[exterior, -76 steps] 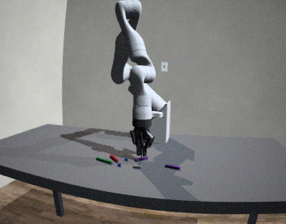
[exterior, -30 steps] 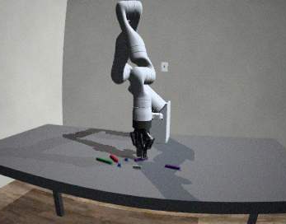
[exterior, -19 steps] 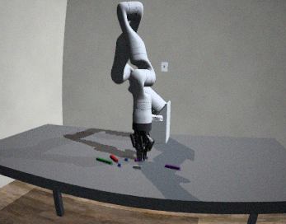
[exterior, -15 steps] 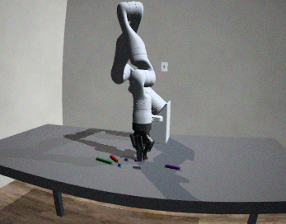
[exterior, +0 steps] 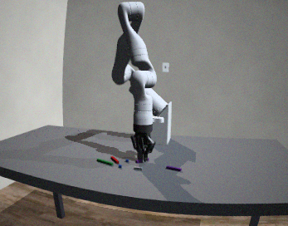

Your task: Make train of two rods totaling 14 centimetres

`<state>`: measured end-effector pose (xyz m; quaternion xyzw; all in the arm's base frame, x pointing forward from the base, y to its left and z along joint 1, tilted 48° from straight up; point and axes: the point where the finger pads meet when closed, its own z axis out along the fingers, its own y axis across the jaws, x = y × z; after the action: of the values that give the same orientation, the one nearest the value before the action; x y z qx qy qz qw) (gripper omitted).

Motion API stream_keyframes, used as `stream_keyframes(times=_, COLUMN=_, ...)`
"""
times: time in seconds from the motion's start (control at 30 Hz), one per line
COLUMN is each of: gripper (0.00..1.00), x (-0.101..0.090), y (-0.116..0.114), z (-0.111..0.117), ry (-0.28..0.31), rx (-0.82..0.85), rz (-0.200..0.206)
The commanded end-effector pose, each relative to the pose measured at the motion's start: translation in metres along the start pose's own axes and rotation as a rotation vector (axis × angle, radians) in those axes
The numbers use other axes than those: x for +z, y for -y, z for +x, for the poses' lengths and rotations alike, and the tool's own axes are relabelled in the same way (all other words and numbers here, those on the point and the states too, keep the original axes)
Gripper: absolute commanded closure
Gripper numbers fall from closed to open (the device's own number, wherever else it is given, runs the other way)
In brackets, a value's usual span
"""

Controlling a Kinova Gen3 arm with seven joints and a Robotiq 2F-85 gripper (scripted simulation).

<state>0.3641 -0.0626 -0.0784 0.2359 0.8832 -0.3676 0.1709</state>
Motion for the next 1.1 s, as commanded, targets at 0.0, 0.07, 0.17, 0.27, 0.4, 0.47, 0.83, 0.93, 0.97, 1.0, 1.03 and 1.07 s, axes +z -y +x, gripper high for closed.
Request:
stream_keyframes(times=0.0, gripper=0.76, x=-0.0005, y=-0.0006, z=-0.0001, ry=0.000, rx=0.000, rz=-0.001)
stream_keyframes(times=0.07, gripper=0.76, x=-0.0005, y=-0.0006, z=-0.0001, ry=0.000, rx=0.000, rz=-0.001)
stream_keyframes(times=0.17, gripper=0.76, x=-0.0005, y=-0.0006, z=-0.0001, ry=0.000, rx=0.000, rz=-0.001)
stream_keyframes(times=0.27, gripper=0.76, x=-0.0005, y=-0.0006, z=-0.0001, ry=0.000, rx=0.000, rz=-0.001)
stream_keyframes(times=0.4, gripper=0.76, x=-0.0005, y=-0.0006, z=-0.0001, ry=0.000, rx=0.000, rz=-0.001)
stream_keyframes(times=0.47, gripper=0.76, x=-0.0005, y=-0.0006, z=-0.0001, ry=0.000, rx=0.000, rz=-0.001)
stream_keyframes(times=0.83, gripper=0.95, x=-0.0005, y=-0.0006, z=-0.0001, ry=0.000, rx=0.000, rz=-0.001)
stream_keyframes(times=0.93, gripper=0.95, x=-0.0005, y=-0.0006, z=-0.0001, ry=0.000, rx=0.000, rz=-0.001)
stream_keyframes(times=0.97, gripper=0.95, x=-0.0005, y=-0.0006, z=-0.0001, ry=0.000, rx=0.000, rz=-0.001)
stream_keyframes(times=1.0, gripper=0.95, x=-0.0005, y=-0.0006, z=-0.0001, ry=0.000, rx=0.000, rz=-0.001)
stream_keyframes(times=1.03, gripper=0.95, x=-0.0005, y=-0.0006, z=-0.0001, ry=0.000, rx=0.000, rz=-0.001)
stream_keyframes(times=1.07, gripper=0.95, x=-0.0005, y=-0.0006, z=-0.0001, ry=0.000, rx=0.000, rz=-0.001)
